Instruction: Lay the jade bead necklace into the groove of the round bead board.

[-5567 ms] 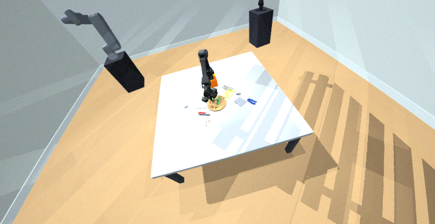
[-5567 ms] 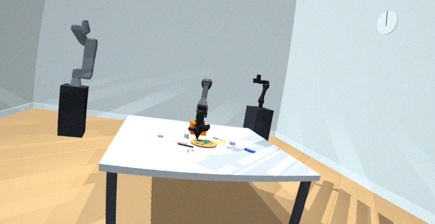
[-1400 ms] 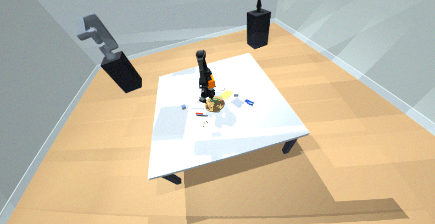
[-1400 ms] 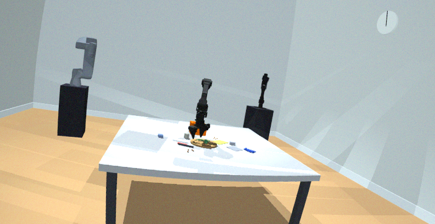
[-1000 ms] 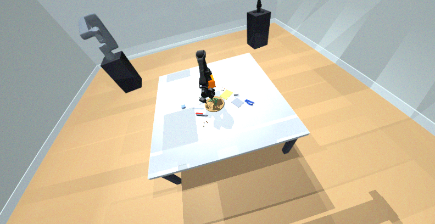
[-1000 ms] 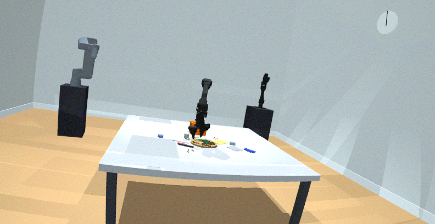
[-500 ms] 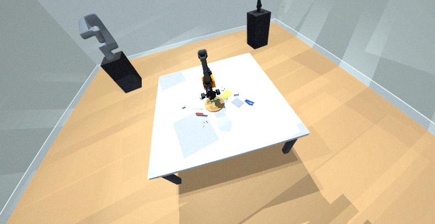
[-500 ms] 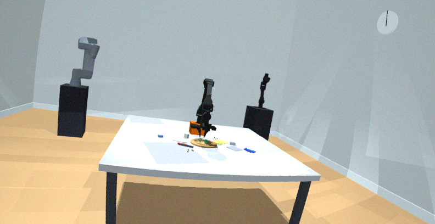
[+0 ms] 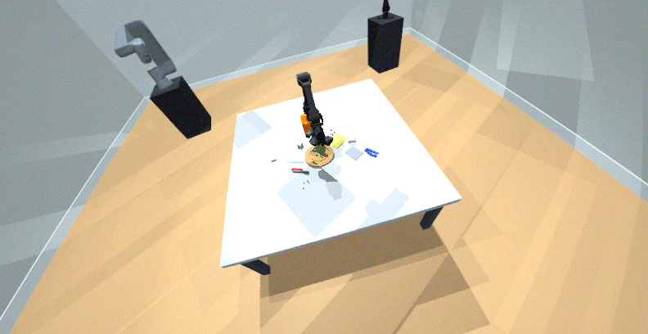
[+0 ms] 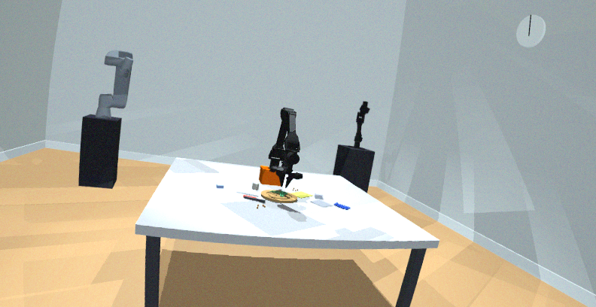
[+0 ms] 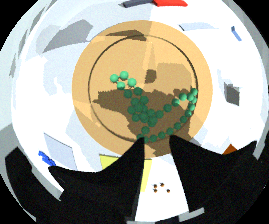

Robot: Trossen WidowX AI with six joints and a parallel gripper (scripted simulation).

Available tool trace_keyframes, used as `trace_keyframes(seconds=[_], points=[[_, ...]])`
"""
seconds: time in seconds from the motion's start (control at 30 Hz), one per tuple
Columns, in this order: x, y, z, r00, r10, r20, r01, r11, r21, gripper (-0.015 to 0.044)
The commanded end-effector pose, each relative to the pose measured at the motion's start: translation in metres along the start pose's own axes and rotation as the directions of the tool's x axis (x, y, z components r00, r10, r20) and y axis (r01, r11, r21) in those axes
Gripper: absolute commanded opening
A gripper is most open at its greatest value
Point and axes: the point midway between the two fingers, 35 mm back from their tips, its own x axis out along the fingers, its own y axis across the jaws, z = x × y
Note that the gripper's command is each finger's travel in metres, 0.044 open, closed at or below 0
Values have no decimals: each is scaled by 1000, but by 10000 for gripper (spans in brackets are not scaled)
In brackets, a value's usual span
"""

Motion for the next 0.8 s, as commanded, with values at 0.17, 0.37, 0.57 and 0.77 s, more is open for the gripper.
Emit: trace_keyframes(seconds=[0.17,0.37,0.57,0.77], points=[[-7,9,-3,1000,18,5,-19,991,132,120],[9,9,-3,1000,18,5,-19,991,132,120],[3,12,1,999,30,20,-32,992,125,120],[11,12,0,1000,27,16,-28,991,127,120]])
